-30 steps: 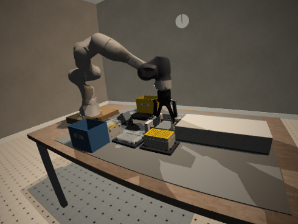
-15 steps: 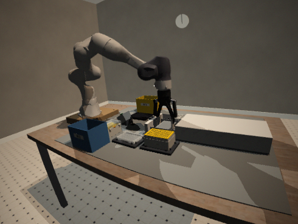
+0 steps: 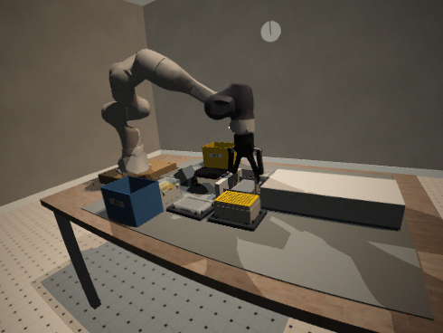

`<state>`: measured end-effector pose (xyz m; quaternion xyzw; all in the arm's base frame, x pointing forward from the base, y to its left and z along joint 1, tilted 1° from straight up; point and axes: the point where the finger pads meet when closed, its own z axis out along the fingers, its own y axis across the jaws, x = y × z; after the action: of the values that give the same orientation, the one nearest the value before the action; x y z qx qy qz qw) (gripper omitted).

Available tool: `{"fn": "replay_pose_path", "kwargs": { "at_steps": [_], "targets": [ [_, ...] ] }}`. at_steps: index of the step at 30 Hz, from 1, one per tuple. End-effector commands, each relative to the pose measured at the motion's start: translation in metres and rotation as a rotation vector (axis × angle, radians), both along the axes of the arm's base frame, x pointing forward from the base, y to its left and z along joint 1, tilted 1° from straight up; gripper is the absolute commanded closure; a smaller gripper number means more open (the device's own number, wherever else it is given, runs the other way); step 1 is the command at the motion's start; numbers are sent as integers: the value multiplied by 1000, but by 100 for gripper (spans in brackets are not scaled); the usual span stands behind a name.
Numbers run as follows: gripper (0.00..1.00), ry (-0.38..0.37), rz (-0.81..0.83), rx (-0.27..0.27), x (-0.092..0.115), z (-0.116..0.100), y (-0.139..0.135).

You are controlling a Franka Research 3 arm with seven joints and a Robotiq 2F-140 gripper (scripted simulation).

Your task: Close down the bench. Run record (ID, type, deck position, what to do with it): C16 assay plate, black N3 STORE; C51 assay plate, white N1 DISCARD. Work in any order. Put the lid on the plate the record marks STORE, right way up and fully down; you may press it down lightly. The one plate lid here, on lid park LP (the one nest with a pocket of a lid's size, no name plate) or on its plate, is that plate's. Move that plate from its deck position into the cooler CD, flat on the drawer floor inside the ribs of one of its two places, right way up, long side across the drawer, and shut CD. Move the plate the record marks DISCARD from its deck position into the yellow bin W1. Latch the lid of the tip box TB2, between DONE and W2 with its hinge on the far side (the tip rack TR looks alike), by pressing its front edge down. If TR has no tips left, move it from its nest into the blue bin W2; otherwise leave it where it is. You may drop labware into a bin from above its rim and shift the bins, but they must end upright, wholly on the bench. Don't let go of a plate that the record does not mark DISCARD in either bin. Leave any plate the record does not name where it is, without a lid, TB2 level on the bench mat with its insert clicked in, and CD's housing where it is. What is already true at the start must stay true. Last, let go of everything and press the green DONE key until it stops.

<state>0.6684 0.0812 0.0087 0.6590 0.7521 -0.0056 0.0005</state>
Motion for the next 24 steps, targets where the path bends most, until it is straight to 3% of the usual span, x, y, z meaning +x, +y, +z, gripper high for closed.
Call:
{"fn": "replay_pose_path", "kwargs": {
  "at_steps": [1, 3, 4, 24],
  "targets": [
    [100, -2, -1, 0, 1, -1, 1],
    [100, -2, -1, 0, 1, -1, 1],
    [39, -2, -1, 0, 1, -1, 1],
    [39, -2, -1, 0, 1, -1, 1]
  ]
}}
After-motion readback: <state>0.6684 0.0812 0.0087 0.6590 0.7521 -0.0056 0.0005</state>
